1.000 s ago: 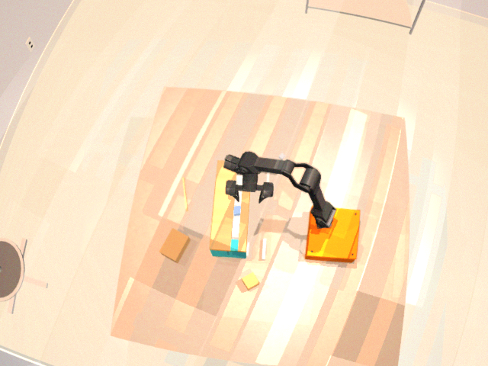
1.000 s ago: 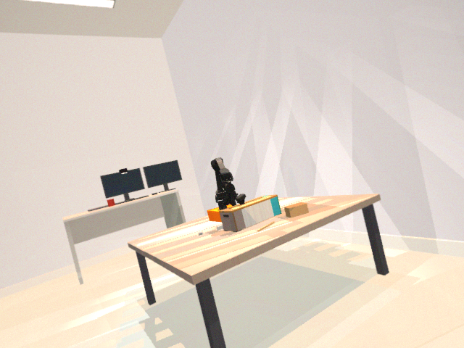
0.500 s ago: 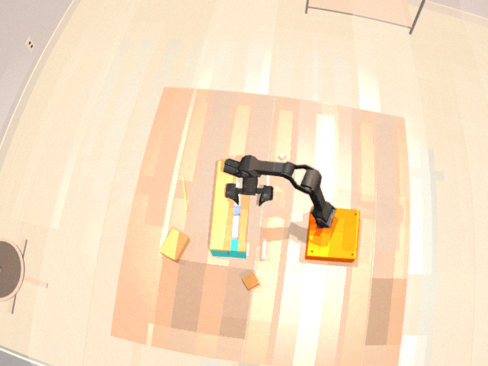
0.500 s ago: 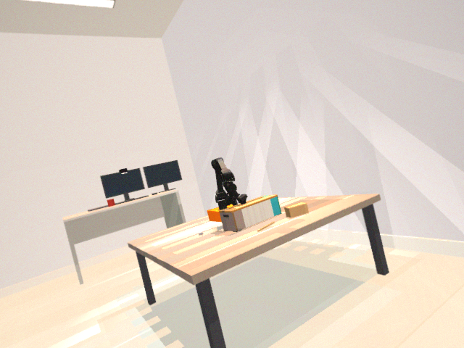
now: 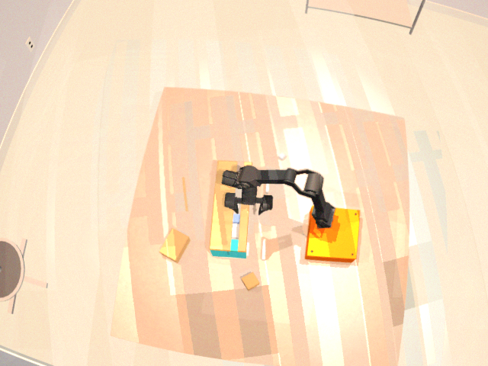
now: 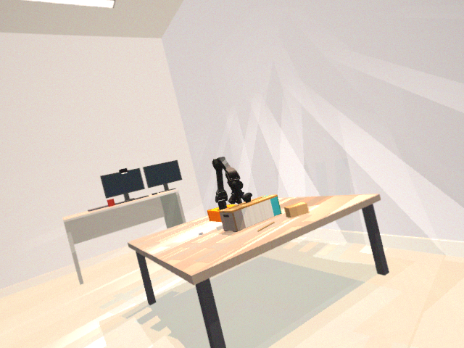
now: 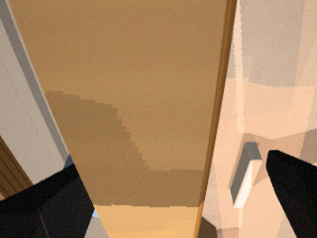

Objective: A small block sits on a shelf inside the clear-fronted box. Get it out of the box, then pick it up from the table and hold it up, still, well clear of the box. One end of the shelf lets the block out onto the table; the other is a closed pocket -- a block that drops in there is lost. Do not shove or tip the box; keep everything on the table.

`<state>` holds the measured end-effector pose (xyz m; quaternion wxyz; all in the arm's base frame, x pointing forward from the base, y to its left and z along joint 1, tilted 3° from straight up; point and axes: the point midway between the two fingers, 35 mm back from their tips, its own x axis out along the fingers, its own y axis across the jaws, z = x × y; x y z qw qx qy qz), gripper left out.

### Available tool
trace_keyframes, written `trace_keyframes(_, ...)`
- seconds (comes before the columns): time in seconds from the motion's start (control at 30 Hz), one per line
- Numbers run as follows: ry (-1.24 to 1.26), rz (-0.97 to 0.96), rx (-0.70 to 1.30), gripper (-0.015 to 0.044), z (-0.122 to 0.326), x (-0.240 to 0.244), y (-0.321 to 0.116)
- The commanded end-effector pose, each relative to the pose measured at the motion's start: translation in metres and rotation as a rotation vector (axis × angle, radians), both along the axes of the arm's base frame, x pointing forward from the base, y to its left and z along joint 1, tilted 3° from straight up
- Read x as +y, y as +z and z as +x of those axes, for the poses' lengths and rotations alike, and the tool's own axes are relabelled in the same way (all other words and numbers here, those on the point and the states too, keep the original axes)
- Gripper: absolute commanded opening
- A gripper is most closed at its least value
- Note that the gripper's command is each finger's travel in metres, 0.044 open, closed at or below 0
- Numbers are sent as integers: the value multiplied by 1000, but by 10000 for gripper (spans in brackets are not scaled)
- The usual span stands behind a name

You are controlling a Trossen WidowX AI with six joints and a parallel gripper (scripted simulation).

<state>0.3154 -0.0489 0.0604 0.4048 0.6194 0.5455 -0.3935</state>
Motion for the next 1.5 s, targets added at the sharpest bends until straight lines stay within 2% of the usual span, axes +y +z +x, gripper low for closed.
trace_keyframes(0.0,1,8,3,400,0,12,-1)
trace_keyframes(1.17,1,16,2,400,7,103,3)
trace_keyframes(1.47,7,15,0,400,3,98,65)
